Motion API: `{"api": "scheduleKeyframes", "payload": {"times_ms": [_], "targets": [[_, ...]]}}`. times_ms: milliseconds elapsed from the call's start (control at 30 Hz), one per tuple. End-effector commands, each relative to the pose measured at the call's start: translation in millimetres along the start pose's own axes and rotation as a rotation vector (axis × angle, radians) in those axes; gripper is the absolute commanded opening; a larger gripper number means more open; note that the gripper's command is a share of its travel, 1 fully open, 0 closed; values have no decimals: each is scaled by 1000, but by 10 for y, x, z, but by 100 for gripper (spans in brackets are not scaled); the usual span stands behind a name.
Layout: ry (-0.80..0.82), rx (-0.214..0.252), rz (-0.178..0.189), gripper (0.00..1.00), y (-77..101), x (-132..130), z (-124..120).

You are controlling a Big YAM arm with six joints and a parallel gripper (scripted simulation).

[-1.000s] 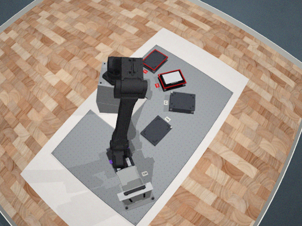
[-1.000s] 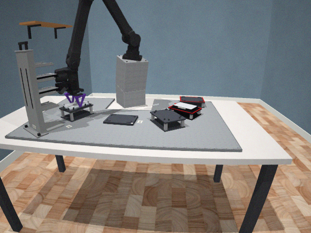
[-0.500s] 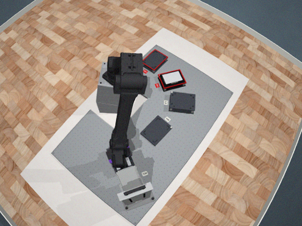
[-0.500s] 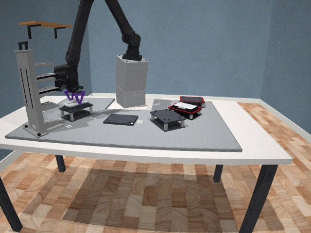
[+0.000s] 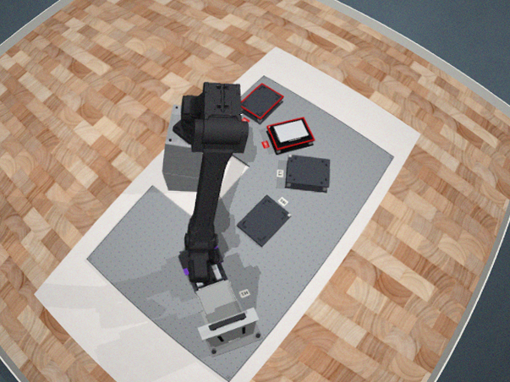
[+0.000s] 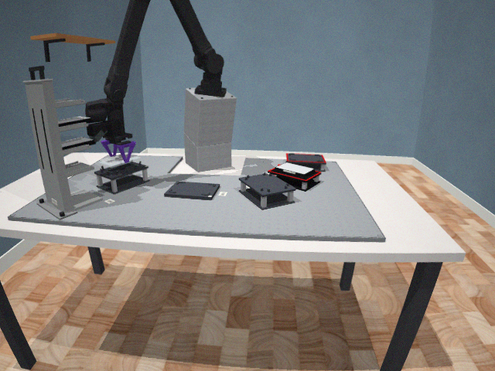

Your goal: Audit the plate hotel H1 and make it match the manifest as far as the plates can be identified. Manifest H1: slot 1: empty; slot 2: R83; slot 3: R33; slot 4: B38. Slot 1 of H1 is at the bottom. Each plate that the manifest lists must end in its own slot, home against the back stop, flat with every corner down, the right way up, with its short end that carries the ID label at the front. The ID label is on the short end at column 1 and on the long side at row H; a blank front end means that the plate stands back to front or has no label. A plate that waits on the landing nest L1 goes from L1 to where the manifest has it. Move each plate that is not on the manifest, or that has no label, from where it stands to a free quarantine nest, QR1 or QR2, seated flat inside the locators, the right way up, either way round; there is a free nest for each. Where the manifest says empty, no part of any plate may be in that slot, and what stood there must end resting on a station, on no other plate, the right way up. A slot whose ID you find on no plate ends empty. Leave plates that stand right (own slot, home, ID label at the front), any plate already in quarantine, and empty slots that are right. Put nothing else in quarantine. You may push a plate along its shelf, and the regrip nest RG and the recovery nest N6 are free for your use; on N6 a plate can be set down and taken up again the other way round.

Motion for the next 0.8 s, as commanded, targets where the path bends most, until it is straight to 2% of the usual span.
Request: {"api": "scheduleKeyframes", "payload": {"times_ms": [0,67,233,533,600,633,767], "targets": [[0,-20,-2,86,138,-46,58],[0,-11,0,86,105,-34,37],[-1,-24,-3,86,205,-57,79],[0,-22,-2,86,290,-47,67],[0,-22,-2,86,290,-47,67],[7,-7,1,86,247,-3,26],[3,-21,-2,86,338,-37,64]]}}
Point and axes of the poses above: the point where the finger pads meet when closed, its own y axis back along the fingers, its own x axis across the jaws, z = x × y, the point moved 1 cm from there along y, back along the fingers, and after that the axes turned 7 degrees about -y, right-handed, at the moved point
